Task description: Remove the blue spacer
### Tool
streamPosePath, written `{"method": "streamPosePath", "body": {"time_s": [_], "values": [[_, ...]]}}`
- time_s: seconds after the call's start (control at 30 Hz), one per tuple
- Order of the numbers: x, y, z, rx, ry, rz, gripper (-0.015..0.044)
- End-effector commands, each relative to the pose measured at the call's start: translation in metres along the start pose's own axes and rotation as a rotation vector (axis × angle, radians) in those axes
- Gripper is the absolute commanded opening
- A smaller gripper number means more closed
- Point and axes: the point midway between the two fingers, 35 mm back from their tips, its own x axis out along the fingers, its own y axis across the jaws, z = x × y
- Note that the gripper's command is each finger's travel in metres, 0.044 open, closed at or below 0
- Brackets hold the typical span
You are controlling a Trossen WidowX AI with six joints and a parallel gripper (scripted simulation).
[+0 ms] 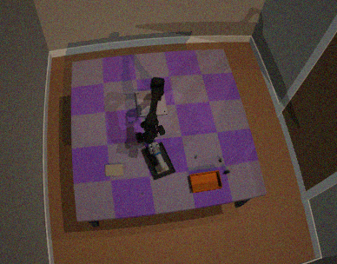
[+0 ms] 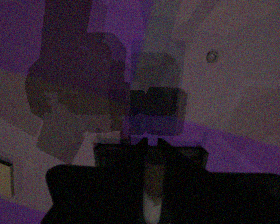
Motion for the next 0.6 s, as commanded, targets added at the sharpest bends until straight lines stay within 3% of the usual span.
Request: {"method": "streamPosePath", "body": {"time_s": [0.0,0.57], "values": [[-0.0003,0.0003,0.0015,-0.001,-0.002,0.002,0.0000],[-0.0003,0.0003,0.0036,-0.001,-0.002,0.002,0.0000]]}}
